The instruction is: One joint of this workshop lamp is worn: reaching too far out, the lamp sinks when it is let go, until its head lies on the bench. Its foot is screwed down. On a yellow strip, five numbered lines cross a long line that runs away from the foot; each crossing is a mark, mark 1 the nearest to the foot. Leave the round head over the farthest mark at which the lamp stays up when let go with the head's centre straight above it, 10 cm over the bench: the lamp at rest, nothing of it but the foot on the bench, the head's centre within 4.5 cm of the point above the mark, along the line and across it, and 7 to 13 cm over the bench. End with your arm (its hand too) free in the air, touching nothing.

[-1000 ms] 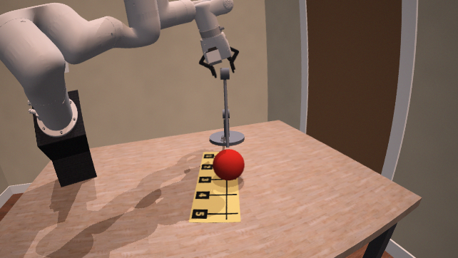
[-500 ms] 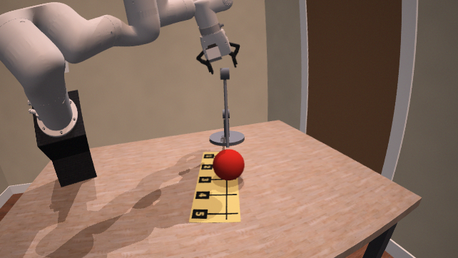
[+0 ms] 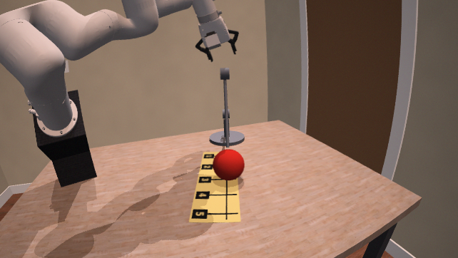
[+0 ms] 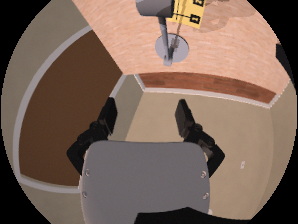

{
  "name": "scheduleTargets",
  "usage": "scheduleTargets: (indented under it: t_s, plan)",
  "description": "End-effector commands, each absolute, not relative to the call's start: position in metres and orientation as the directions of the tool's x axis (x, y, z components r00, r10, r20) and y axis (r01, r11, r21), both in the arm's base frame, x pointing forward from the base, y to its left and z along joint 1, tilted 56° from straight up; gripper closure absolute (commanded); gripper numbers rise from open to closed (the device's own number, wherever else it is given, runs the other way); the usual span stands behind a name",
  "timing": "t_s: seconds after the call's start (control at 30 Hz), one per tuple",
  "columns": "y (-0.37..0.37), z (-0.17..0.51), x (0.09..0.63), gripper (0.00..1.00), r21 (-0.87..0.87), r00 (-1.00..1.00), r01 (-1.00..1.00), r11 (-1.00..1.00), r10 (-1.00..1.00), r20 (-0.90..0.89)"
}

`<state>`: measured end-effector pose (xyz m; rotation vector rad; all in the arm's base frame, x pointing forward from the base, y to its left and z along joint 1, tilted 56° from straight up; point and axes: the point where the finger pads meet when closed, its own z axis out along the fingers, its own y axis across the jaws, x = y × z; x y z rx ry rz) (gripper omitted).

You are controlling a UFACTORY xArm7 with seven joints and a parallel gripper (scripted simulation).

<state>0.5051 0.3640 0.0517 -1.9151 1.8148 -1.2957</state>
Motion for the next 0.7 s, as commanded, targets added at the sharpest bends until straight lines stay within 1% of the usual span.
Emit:
scheduleTargets:
  t_s: [0.0, 0.3, 0.67]
  plan:
    - [0.378, 0.062, 0.498, 0.0, -0.657, -0.165, -0.722, -0.216, -0.869, 0.467]
    - [0.399, 0.08, 0.485, 0.0, -0.667, -0.146, -0.711, -0.223, -0.881, 0.451]
    - [0.395, 0.078, 0.487, 0.0, -0.678, -0.125, -0.698, -0.231, -0.893, 0.432]
